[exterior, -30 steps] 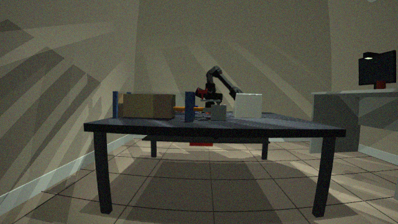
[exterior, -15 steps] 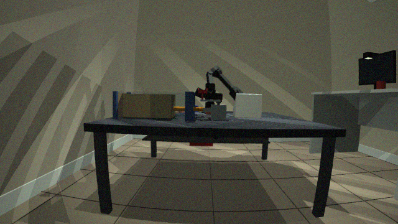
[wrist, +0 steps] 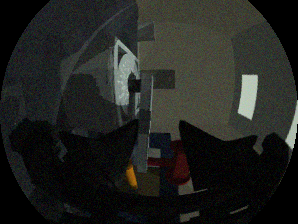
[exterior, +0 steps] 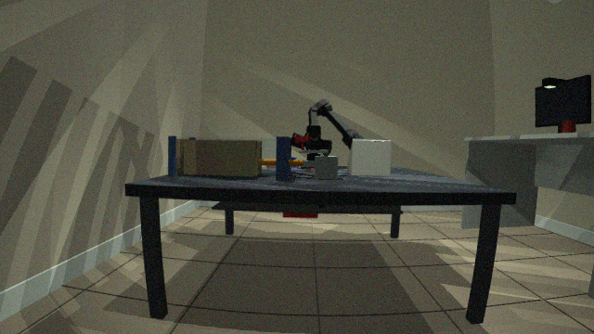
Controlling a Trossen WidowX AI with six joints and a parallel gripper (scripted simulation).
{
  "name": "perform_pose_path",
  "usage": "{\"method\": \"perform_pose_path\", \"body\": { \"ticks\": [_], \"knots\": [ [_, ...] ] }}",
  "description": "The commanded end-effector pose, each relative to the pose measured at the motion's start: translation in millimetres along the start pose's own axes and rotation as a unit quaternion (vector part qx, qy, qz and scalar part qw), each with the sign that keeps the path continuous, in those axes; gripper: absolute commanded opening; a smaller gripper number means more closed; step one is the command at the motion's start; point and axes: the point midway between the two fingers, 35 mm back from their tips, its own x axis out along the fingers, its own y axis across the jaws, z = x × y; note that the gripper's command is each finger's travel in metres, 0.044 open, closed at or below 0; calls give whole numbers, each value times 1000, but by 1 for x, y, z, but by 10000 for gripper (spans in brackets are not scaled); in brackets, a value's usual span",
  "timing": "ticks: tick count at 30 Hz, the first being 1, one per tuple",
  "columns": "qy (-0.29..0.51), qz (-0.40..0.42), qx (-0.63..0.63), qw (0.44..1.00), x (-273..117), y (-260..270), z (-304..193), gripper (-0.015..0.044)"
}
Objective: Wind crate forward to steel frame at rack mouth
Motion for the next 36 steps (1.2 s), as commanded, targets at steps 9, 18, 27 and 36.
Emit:
{"method": "perform_pose_path", "body": {
  "ticks": [9, 18, 27, 36],
  "knots": [
    [20, -3, -6, 1000, -89, -2, 1, 240],
    [20, -3, -6, 1000, -89, -2, 1, 240],
    [20, -3, -6, 1000, -89, -2, 1, 240],
    [19, 1, -3, 1000, -90, -62, -3, 240]
  ]
}}
